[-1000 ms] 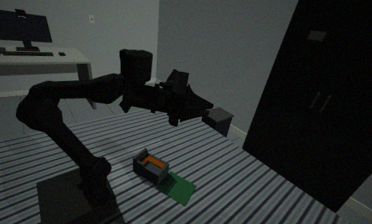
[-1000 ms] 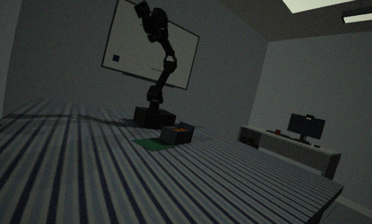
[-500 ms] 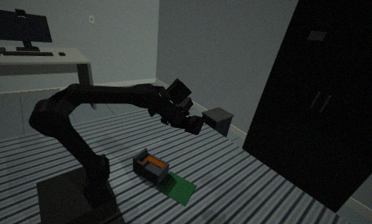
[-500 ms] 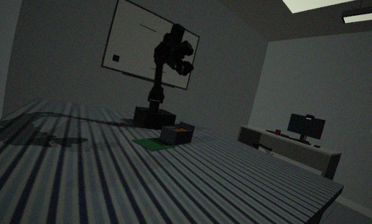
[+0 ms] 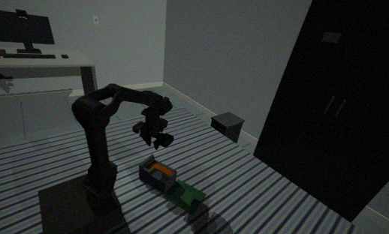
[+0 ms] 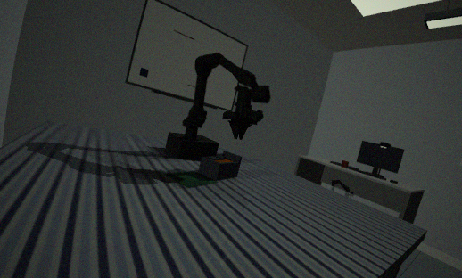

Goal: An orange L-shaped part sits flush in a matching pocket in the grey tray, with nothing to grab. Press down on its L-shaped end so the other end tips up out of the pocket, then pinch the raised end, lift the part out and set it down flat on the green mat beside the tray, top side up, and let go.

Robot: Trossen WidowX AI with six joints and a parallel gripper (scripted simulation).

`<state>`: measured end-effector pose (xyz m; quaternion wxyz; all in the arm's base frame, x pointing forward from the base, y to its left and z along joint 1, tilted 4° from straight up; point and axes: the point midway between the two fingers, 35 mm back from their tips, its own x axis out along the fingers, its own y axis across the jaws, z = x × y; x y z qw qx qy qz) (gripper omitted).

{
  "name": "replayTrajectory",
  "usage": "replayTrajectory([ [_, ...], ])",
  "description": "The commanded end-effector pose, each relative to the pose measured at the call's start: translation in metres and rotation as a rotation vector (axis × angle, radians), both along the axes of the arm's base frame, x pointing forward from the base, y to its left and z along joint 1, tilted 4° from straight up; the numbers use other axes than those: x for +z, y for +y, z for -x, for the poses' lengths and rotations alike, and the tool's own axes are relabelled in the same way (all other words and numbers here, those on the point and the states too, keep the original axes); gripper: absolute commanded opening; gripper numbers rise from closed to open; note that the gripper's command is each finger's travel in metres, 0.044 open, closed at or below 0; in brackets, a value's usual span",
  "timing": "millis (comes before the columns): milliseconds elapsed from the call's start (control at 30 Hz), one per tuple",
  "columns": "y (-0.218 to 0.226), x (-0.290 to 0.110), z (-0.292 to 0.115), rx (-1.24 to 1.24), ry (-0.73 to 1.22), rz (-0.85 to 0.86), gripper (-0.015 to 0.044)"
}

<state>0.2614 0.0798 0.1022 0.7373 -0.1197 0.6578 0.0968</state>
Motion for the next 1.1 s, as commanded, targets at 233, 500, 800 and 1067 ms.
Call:
replayTrajectory([
  [233, 0.010, -0.022, 0.016, 0.000, 0.088, 0.050, 0.0180],
  [500, 0.005, -0.088, 0.016, 0.000, 0.088, 0.050, 0.0180],
  [800, 0.005, -0.093, 0.015, 0.000, 0.088, 0.050, 0.0180],
  [1067, 0.004, -0.107, 0.015, 0.000, 0.088, 0.050, 0.0180],
])
